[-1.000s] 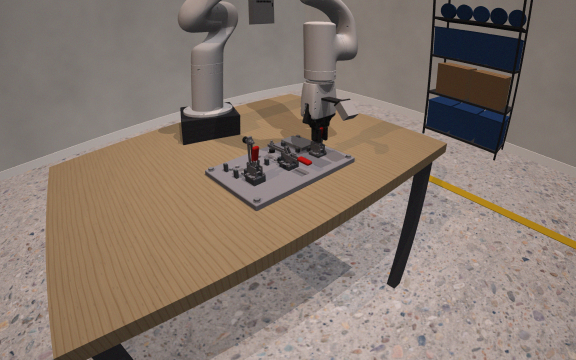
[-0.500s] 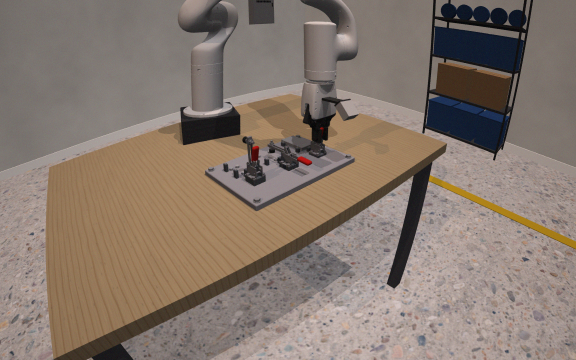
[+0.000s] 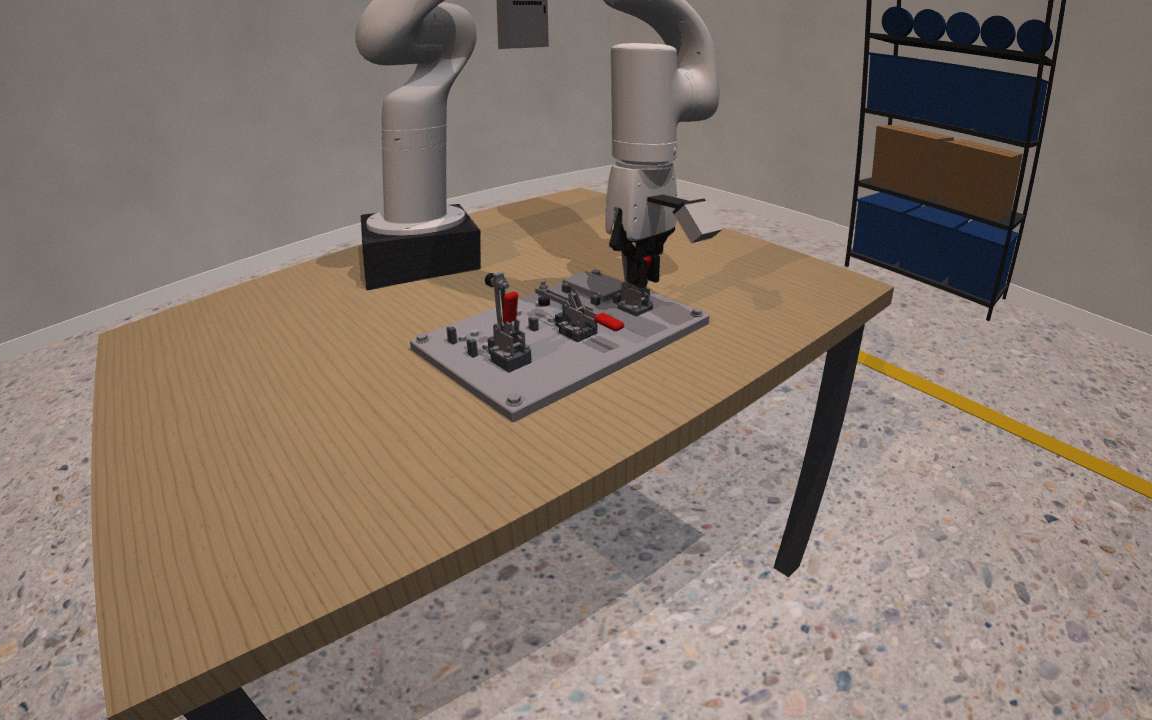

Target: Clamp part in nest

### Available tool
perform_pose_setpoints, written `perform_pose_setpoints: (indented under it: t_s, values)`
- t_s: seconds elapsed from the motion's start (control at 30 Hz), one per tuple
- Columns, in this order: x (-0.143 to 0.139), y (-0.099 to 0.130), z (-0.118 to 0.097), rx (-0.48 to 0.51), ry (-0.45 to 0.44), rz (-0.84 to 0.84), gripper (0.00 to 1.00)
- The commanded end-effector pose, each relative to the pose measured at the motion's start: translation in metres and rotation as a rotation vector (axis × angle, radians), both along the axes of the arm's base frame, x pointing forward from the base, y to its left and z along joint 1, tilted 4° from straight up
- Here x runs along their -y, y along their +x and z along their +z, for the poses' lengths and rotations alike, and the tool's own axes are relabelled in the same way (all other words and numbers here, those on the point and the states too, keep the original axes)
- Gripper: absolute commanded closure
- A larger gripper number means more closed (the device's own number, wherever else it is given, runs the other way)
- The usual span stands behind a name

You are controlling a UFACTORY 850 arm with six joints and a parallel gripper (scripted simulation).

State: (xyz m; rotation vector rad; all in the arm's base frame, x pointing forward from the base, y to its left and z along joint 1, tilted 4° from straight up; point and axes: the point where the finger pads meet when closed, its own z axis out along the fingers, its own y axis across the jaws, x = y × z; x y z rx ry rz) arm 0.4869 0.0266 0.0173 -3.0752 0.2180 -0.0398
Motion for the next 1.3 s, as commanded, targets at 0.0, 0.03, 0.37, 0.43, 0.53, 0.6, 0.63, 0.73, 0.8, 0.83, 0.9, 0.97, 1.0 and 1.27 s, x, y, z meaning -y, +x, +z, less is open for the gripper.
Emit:
perform_pose_setpoints:
  t_s: [0.0, 0.03, 0.37, 0.43, 0.53, 0.6, 0.63, 0.73, 0.8, 0.83, 0.9, 0.97, 1.0, 1.27]
  values:
    - [0.0, 0.004, 0.001, 0.002, -0.001, 0.0, 1.0]
    - [0.0, 0.004, 0.001, 0.002, -0.001, 0.0, 1.0]
    - [0.002, 0.015, -0.002, 0.002, -0.001, 0.0, 1.0]
    - [0.002, 0.018, -0.003, 0.002, -0.001, 0.0, 1.0]
    - [0.002, 0.02, -0.004, 0.002, -0.001, 0.0, 1.0]
    - [0.003, 0.021, -0.004, 0.002, -0.001, 0.0, 1.0]
    - [0.003, 0.022, -0.005, 0.002, -0.001, 0.0, 1.0]
    - [0.003, 0.025, -0.007, 0.002, -0.001, 0.0, 1.0]
    - [0.003, 0.027, -0.008, 0.002, -0.001, 0.0, 1.0]
    - [0.003, 0.028, -0.009, 0.002, -0.001, 0.0, 1.0]
    - [0.003, 0.03, -0.011, 0.002, -0.001, 0.0, 1.0]
    - [0.004, 0.032, -0.012, 0.002, -0.001, 0.0, 1.0]
    - [0.004, 0.033, -0.013, 0.002, -0.001, 0.0, 1.0]
    - [0.004, 0.037, -0.019, 0.002, -0.001, 0.0, 1.0]
